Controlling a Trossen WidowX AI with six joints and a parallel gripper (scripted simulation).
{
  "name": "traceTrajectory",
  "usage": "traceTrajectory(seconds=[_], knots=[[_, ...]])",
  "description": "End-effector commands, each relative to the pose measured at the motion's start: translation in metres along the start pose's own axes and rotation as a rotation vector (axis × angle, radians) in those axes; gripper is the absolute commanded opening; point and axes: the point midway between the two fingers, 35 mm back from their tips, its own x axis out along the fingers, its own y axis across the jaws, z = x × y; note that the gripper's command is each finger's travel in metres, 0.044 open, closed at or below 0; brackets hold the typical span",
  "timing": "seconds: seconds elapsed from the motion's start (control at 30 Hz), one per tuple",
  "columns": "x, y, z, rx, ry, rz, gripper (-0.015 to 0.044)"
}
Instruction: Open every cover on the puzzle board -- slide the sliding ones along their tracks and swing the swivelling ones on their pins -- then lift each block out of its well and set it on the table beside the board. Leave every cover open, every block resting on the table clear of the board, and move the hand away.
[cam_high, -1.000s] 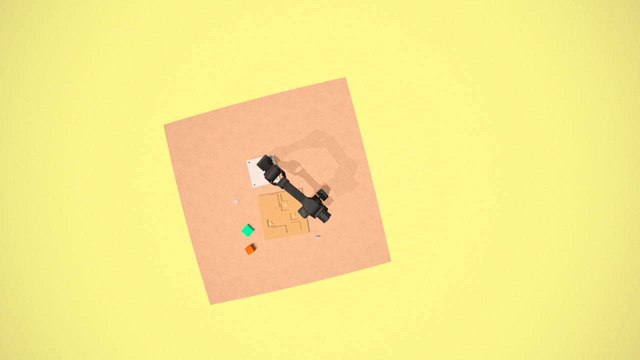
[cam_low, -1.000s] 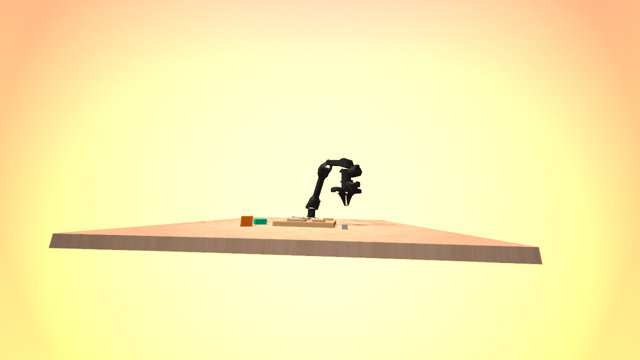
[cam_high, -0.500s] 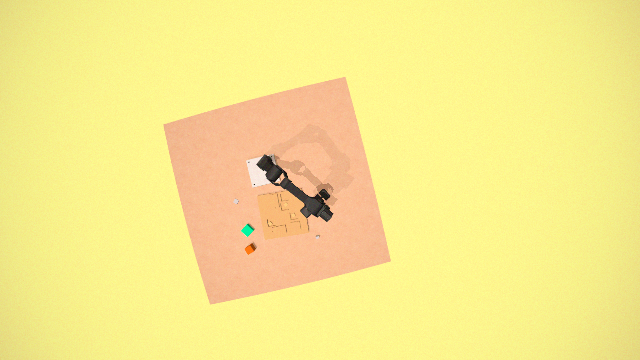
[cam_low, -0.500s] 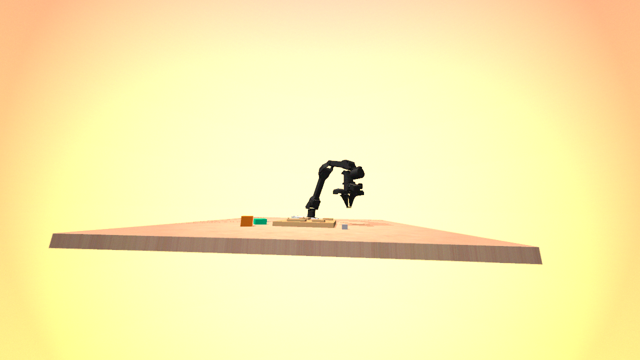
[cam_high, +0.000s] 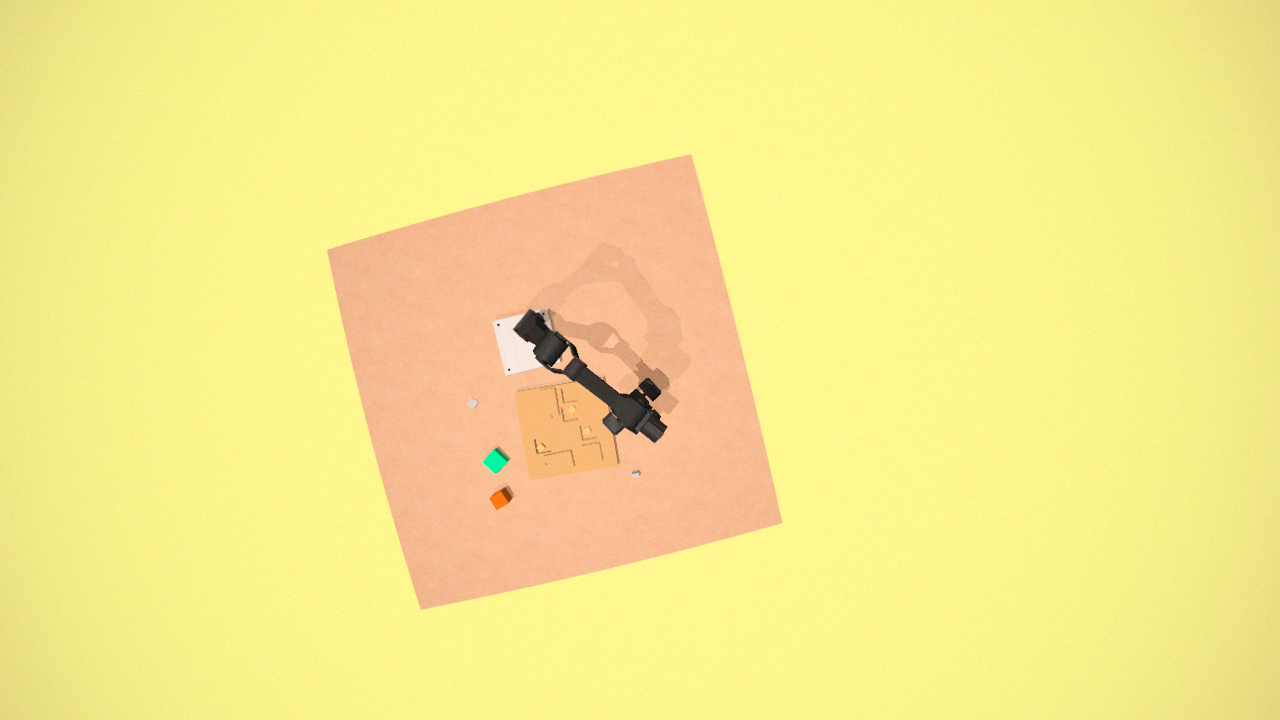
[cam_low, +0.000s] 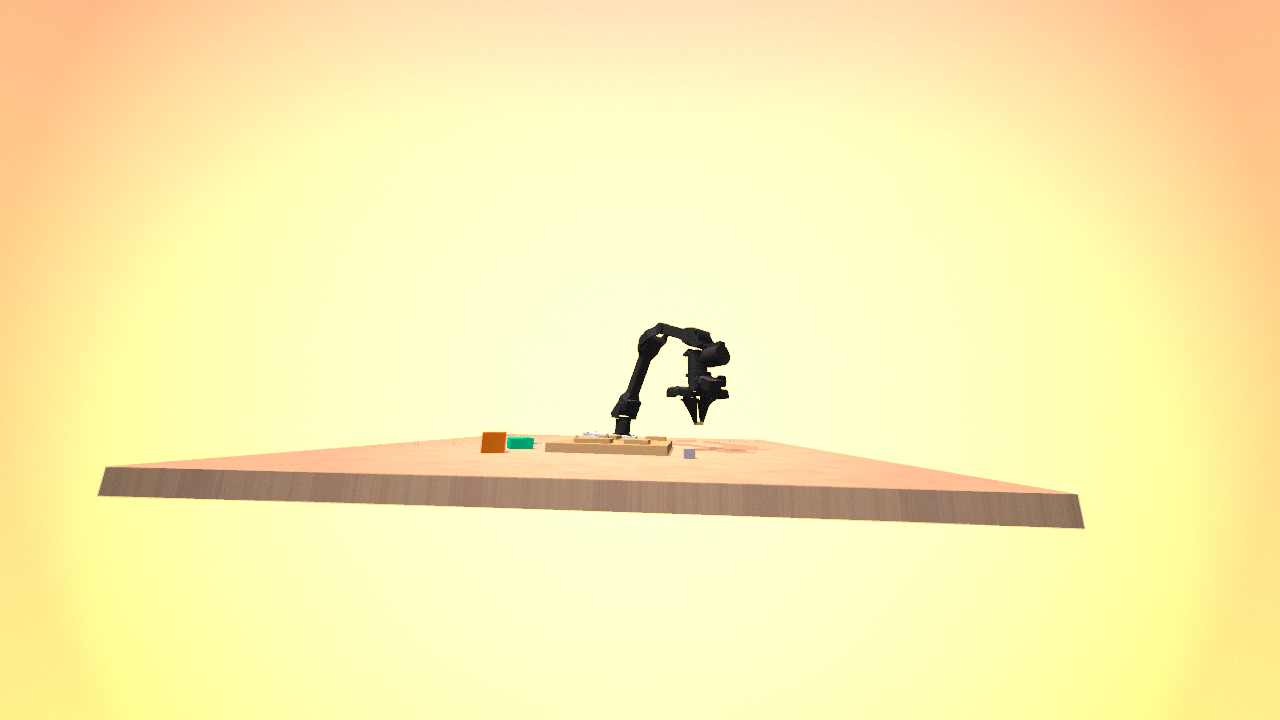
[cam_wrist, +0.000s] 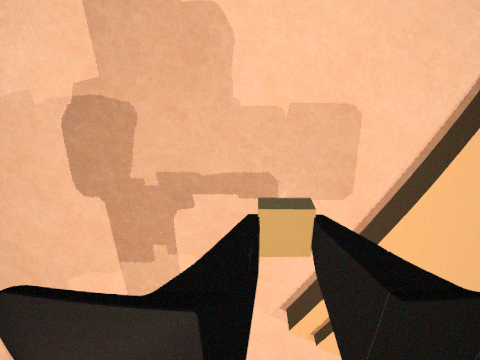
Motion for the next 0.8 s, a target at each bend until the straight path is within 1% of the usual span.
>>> traceTrajectory(seconds=[0.0,0.77], knots=[[0.010,0.000,-0.001,0.005,0.011,-0.003,0.0080],[0.048,-0.001,-0.003,0.005,0.011,-0.003,0.0080]])
